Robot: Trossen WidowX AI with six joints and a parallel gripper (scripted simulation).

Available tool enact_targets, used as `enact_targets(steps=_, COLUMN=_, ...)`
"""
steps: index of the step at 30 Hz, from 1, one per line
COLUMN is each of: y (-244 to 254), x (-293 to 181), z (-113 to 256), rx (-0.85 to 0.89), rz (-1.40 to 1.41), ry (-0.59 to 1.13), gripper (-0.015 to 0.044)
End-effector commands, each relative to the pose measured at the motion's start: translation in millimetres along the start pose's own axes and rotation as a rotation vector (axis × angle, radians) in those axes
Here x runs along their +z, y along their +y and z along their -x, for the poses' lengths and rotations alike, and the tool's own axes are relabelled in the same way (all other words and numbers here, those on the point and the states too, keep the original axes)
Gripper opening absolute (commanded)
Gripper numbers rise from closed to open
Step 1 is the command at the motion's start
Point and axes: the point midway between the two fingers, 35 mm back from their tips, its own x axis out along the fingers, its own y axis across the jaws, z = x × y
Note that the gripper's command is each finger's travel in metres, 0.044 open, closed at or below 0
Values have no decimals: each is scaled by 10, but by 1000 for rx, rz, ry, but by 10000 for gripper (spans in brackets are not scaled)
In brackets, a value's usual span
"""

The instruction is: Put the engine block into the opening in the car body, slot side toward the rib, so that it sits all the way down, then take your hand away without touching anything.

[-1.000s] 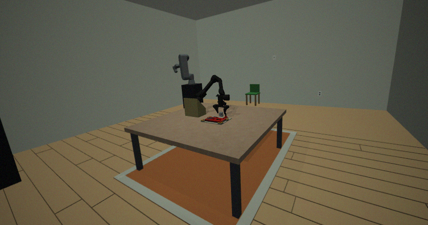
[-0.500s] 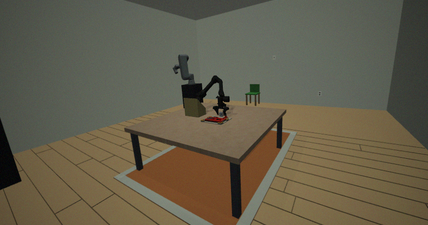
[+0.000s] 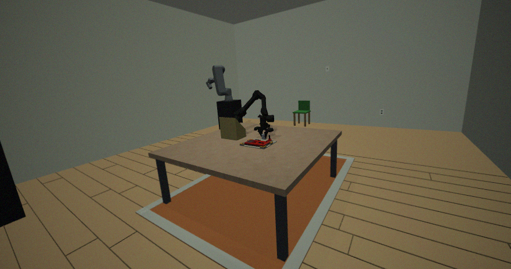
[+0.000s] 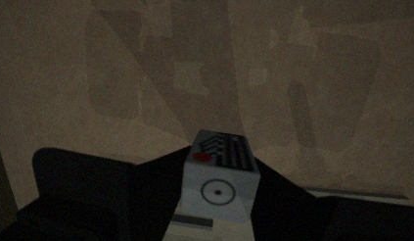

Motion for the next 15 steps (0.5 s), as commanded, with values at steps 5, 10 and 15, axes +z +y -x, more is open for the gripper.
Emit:
enact_targets(steps=5, y=-27, x=-18, z=87, rx=-1, rz=-12, ry=8, gripper=0)
enact_targets(steps=10, y=-59, x=-32, z=222, rx=-1, rz=-21, ry=13, gripper=0)
enact_targets(steps=15, y=-88, x=-41, z=368, rx=-1, rz=-19, ry=16, gripper=0)
